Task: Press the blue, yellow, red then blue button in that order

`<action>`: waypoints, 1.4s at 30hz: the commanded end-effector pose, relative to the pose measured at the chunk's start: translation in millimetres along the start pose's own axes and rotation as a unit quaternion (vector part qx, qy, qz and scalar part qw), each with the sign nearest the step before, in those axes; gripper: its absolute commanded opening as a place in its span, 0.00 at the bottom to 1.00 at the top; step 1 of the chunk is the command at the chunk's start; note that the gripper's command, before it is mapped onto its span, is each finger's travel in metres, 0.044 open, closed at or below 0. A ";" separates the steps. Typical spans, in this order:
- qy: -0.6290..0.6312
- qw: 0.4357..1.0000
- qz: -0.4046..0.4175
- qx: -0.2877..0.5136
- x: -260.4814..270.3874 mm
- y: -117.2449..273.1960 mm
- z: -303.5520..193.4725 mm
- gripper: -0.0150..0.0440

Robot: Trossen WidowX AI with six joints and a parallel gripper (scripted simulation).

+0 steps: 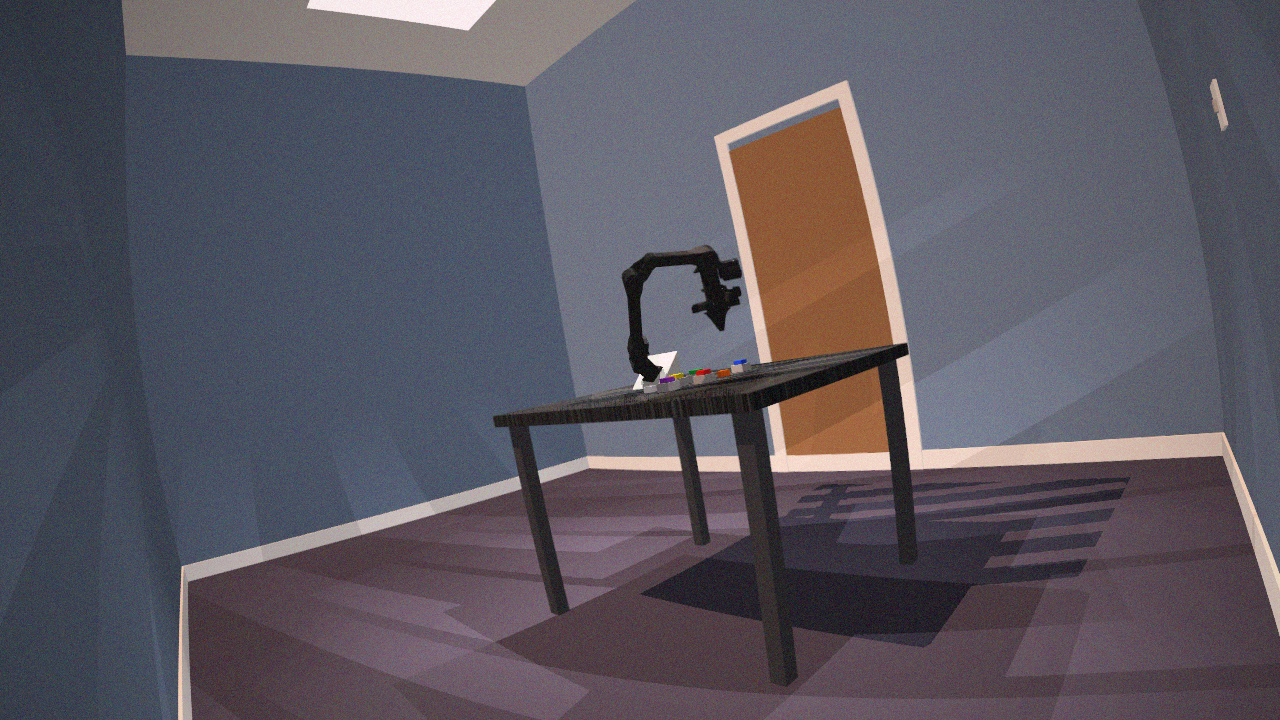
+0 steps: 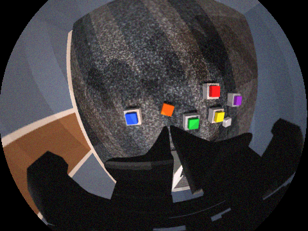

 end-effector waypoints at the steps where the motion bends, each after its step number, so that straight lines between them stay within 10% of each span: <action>1: 0.008 1.000 -0.003 -0.004 -68.9 2.4 7.2 0.29; 11: 0.014 1.000 -0.015 -0.014 -199.6 -10.8 -17.3 0.29; 42: -0.006 1.000 -0.023 0.006 -205.4 -89.2 -16.9 0.29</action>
Point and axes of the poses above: the point midway between the two fingers, 35 mm back from their tips, its own y axis back along the fingers, its own x axis across the jaws, z = x × y, the point moved 1 cm from there along y, back along the fingers, and after that the axes turned 9 degrees about -y, right-handed, at the moved point
